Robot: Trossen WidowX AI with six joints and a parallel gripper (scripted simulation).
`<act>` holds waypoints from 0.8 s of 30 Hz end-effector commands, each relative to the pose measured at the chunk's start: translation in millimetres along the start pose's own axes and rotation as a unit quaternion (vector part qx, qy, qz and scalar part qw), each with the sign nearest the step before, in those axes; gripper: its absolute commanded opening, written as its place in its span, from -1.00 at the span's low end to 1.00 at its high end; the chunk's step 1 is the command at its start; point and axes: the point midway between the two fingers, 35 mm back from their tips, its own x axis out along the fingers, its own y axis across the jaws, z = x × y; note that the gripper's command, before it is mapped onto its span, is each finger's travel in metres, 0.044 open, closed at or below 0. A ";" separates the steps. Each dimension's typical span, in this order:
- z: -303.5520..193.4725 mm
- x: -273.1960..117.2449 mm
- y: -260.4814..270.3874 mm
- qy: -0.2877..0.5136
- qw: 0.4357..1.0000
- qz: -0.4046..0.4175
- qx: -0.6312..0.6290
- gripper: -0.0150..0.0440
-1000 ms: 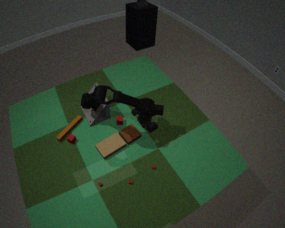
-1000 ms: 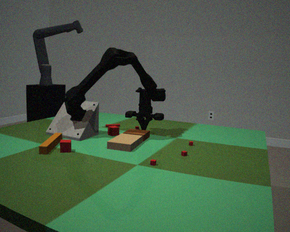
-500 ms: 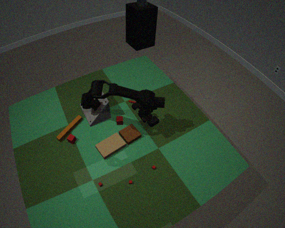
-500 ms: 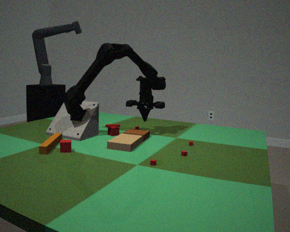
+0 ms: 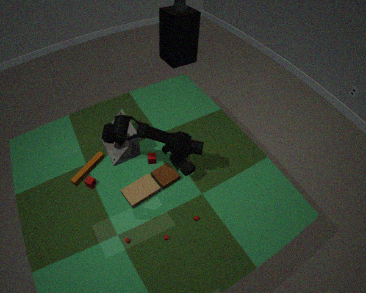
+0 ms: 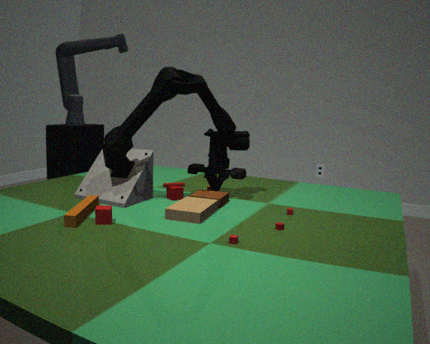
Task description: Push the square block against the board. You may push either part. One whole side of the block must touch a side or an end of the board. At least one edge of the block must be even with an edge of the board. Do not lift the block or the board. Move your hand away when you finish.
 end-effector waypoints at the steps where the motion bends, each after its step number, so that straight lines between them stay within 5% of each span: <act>1: -0.8 0.2 -2.8 -0.002 1.000 -0.008 -0.001 -0.49; 24: -35.2 -0.4 -5.3 -0.002 1.000 -0.008 -0.001 -0.49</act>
